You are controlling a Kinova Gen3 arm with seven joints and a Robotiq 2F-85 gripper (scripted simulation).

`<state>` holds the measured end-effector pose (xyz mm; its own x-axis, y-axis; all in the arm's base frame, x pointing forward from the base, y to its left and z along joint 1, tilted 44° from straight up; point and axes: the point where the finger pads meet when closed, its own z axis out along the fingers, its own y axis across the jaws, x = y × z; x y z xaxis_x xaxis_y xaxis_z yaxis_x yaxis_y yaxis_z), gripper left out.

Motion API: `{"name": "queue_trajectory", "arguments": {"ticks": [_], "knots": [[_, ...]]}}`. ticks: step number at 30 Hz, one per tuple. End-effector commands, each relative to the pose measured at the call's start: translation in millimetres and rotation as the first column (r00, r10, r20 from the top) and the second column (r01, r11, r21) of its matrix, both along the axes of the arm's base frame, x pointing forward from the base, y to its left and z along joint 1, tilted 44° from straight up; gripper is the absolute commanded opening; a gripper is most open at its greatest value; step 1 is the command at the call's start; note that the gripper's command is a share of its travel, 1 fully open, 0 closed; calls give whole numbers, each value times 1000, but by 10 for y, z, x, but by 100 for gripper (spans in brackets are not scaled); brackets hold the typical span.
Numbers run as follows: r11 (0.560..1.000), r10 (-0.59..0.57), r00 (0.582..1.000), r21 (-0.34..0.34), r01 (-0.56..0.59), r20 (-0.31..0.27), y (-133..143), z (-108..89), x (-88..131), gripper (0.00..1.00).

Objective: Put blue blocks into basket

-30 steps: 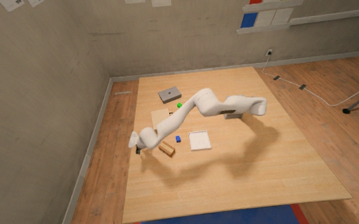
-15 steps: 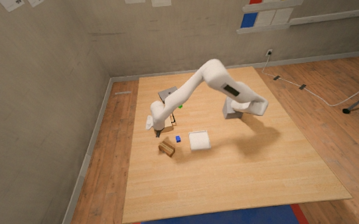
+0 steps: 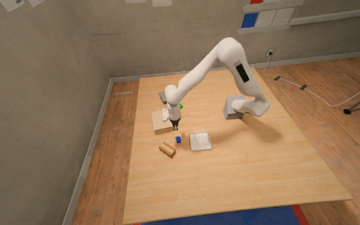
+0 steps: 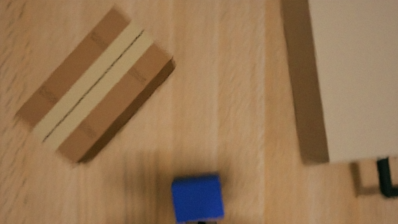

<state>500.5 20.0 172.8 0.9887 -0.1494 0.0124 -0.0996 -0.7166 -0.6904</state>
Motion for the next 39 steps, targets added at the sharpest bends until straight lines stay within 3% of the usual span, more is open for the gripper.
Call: {"name": "queue_trajectory", "arguments": {"ticks": [1,16,25,33,39], "knots": [[1000,10,1000,13,-10,6,-13,31,-79,10],[1000,7,1000,14,-7,2,-13,31,-80,10],[999,-43,998,21,45,-55,-3,21,-93,10],[977,-200,952,22,210,-232,19,-2,-124,10],[922,-359,838,-13,388,-410,31,-15,-141,10]]}}
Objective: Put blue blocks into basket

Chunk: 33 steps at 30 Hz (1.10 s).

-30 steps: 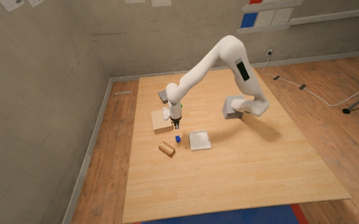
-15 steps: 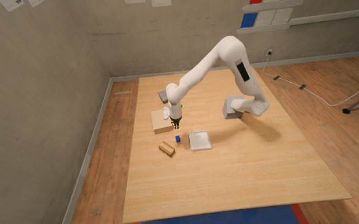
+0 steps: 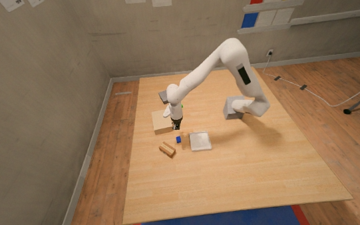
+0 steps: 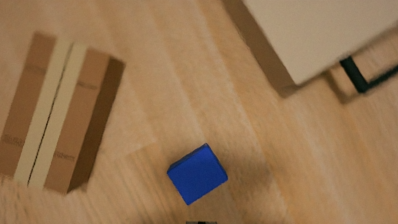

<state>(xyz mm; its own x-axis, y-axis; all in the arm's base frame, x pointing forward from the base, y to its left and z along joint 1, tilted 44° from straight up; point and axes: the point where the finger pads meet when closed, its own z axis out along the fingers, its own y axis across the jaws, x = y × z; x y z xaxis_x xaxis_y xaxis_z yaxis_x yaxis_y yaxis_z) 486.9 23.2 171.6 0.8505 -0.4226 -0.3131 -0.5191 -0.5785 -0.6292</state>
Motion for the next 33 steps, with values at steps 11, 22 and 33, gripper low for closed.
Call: {"name": "queue_trajectory", "arguments": {"ticks": [11,22,33], "knots": [[922,-369,851,-33,385,-375,-9,4,5,10],[814,-529,656,-105,571,-539,-35,30,40,10],[769,-572,575,-137,625,-585,-48,43,57,10]]}}
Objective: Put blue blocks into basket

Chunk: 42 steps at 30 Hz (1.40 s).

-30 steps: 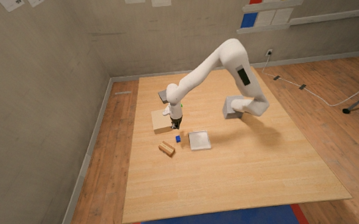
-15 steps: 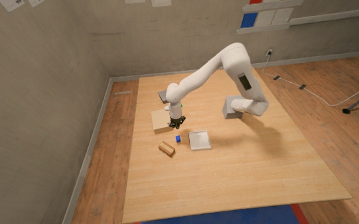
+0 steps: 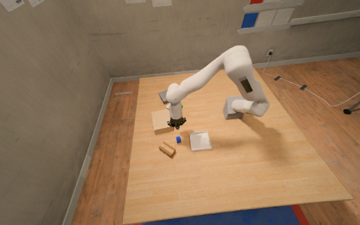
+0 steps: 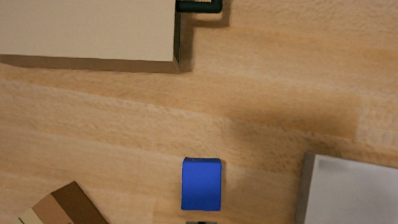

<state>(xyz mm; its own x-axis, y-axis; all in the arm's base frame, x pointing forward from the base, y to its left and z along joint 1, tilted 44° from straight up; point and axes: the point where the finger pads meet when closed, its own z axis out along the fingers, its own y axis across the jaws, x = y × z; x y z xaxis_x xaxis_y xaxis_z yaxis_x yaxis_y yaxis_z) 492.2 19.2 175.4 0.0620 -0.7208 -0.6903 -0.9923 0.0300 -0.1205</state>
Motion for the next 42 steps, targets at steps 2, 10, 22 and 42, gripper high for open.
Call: {"name": "queue_trajectory", "arguments": {"ticks": [2,10,22,42], "knots": [[1000,-3,1000,0,3,0,-8,4,4,10],[1000,-3,1000,0,3,0,-8,4,4,69],[1000,-3,1000,0,3,0,-8,4,4,69],[1000,-3,1000,0,3,0,-7,3,4,69]]}}
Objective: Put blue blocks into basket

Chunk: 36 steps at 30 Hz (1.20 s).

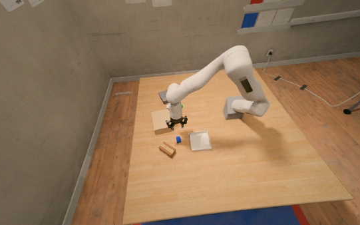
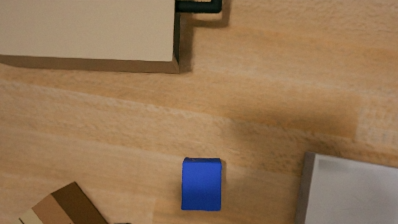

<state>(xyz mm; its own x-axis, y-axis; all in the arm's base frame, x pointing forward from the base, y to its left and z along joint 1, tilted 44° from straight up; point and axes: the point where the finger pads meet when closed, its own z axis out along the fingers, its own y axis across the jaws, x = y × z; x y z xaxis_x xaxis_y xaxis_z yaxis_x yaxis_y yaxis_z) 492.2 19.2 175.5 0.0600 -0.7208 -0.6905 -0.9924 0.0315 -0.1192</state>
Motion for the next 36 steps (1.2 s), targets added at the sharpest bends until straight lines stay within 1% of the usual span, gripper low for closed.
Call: {"name": "queue_trajectory", "arguments": {"ticks": [1,15,28,30,36], "knots": [[1000,-1,1000,-1,1,1,-6,1,4,69],[1000,-1,1000,-1,1,1,92,-99,19,69],[1000,-1,1000,-1,1,1,383,-398,65,69],[1000,-1,1000,-1,1,1,383,-398,65,69],[1000,-1,1000,-1,1,1,543,-563,91,69]]}}
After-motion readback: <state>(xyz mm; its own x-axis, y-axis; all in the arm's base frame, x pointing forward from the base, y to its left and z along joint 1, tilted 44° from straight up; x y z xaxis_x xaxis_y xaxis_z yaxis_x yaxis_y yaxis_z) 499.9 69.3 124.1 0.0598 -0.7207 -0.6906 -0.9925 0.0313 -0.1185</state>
